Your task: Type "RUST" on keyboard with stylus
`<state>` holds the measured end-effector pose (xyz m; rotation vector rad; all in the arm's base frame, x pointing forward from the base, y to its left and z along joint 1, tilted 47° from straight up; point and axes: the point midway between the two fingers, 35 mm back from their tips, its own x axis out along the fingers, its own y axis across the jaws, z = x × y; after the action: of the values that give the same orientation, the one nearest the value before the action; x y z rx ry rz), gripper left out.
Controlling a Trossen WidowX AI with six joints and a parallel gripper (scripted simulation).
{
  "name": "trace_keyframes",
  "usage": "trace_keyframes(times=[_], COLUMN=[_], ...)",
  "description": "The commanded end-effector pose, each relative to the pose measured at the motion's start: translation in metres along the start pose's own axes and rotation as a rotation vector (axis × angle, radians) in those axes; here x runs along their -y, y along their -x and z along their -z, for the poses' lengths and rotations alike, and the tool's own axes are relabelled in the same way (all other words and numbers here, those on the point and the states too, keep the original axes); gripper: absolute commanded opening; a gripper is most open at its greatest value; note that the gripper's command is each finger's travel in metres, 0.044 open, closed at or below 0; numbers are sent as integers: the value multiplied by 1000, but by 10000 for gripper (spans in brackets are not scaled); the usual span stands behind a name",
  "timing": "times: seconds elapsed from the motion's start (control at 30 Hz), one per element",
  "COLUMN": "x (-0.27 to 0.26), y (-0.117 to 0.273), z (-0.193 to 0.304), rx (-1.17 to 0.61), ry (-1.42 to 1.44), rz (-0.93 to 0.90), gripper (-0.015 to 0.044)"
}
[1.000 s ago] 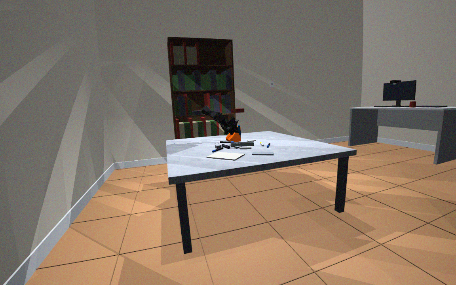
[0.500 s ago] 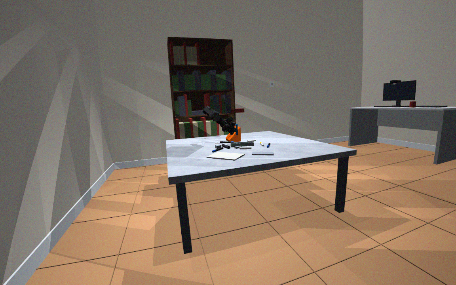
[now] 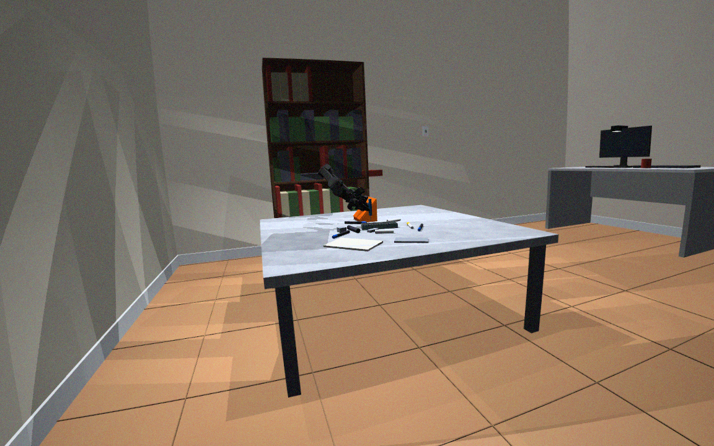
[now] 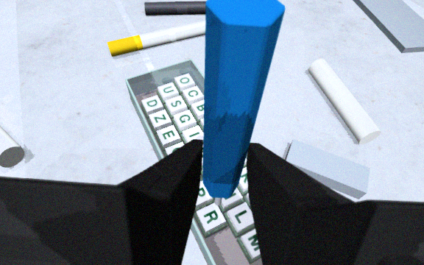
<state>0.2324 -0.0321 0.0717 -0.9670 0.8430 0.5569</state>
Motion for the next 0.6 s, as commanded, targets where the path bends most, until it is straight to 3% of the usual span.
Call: trace_keyframes(times=[0.0, 0.27, 0.37, 0.57], x=[-3, -3, -3, -4], y=[-6, -6, -8, -8], z=[9, 9, 9, 10], rx=[2, 2, 2, 2], ry=[2, 2, 2, 2], rz=[-9, -9, -9, -9], gripper=[0, 0, 79, 81])
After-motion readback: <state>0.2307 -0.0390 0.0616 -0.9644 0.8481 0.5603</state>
